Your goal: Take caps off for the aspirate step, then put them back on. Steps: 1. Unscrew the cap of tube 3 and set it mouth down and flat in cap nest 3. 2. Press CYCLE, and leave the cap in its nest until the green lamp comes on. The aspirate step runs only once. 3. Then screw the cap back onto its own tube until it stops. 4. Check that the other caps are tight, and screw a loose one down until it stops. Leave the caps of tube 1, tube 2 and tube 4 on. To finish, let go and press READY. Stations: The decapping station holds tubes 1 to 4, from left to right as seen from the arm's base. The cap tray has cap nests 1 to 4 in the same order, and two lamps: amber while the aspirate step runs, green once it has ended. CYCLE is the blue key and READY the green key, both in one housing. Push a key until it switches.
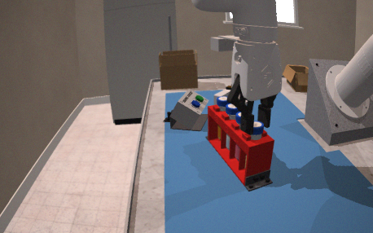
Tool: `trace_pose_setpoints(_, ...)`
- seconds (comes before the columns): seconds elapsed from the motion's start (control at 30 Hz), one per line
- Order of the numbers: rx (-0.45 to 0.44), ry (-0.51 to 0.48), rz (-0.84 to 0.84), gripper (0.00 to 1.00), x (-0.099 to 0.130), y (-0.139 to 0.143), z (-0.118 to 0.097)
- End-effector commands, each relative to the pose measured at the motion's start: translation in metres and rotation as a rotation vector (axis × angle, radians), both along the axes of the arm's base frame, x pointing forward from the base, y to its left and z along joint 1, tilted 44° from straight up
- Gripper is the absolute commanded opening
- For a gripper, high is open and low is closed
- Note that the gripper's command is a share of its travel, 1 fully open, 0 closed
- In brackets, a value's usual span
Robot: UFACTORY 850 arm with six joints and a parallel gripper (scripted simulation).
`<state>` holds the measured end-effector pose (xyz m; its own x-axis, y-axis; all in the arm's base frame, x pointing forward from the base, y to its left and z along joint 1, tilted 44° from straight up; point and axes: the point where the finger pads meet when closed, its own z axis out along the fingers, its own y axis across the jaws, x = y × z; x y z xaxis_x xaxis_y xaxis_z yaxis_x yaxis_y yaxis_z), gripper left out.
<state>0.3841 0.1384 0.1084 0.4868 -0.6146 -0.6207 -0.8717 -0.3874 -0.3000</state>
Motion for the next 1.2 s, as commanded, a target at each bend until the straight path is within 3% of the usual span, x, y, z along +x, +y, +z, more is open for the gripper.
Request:
trace_pose_setpoints(0.0, 0.000, -0.001, -0.001, 0.46, 0.0006, 0.0009, -0.0010)
trace_pose_setpoints(0.23, 0.000, -0.001, -0.001, 0.46, 0.0005, 0.0019, -0.0020)
trace_pose_setpoints(0.27, 0.000, -0.001, -0.001, 0.00, 0.0005, 0.0019, -0.0020)
trace_pose_setpoints(0.73, 0.000, -0.001, -0.001, 0.00, 0.0005, 0.0020, -0.0020)
trace_pose_setpoints(1.17, -0.012, 0.150, -0.160, 0.00, 0.0005, 0.0020, -0.0021)
